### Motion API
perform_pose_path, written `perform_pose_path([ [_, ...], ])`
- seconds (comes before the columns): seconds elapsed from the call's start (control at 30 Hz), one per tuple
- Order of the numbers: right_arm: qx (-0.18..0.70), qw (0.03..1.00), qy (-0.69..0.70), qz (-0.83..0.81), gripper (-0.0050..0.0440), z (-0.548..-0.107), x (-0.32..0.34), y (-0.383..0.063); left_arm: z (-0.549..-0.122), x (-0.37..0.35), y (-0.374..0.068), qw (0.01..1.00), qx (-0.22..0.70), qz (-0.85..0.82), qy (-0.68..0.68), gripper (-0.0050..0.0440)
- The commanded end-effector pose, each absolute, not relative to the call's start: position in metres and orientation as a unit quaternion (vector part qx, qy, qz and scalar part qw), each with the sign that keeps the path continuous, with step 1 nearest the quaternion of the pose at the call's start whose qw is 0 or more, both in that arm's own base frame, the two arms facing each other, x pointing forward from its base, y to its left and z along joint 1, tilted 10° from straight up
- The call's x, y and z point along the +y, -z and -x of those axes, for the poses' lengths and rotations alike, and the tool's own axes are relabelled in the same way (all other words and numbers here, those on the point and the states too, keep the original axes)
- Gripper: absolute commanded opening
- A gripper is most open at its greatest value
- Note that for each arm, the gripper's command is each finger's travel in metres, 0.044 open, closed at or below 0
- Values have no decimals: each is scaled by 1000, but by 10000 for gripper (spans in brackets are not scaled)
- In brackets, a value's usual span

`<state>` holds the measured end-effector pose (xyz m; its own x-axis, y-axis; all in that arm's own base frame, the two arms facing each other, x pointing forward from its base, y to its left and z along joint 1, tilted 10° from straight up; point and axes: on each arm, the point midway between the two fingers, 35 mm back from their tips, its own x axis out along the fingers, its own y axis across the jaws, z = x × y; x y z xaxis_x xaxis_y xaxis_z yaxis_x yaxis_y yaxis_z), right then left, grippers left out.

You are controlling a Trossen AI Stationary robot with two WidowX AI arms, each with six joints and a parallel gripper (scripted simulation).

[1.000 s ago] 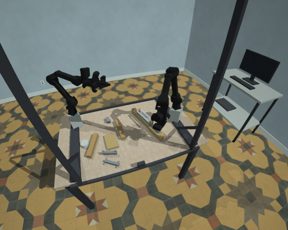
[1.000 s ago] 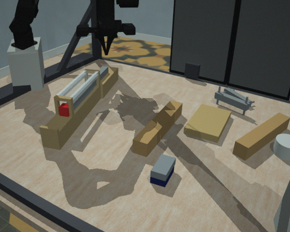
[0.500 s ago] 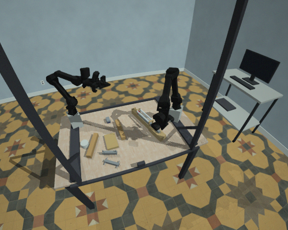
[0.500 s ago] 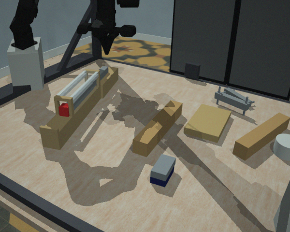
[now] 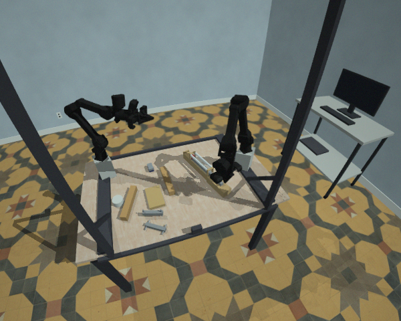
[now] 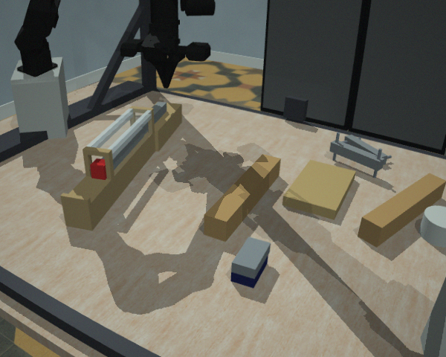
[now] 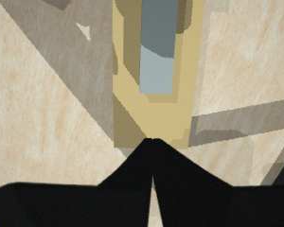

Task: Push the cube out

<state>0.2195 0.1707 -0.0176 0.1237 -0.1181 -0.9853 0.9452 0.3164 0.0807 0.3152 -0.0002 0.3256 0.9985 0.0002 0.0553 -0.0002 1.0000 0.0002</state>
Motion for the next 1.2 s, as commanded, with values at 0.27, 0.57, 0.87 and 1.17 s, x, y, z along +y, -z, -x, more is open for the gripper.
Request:
perform_pose_path([
  [0.27,509,634,418,-405,0,-222,169,28,-313,0,-336,999,-41,2,-1,0],
  [0.57,510,633,418,-404,0,-223,166,40,-313,0,-336,999,-41,2,-1,0],
  [0.87,511,633,418,-404,0,-224,165,48,-313,0,-336,999,-41,2,-1,0],
  [1.17,511,633,418,-404,0,-225,164,54,-313,0,-336,999,-41,2,-1,0],
])
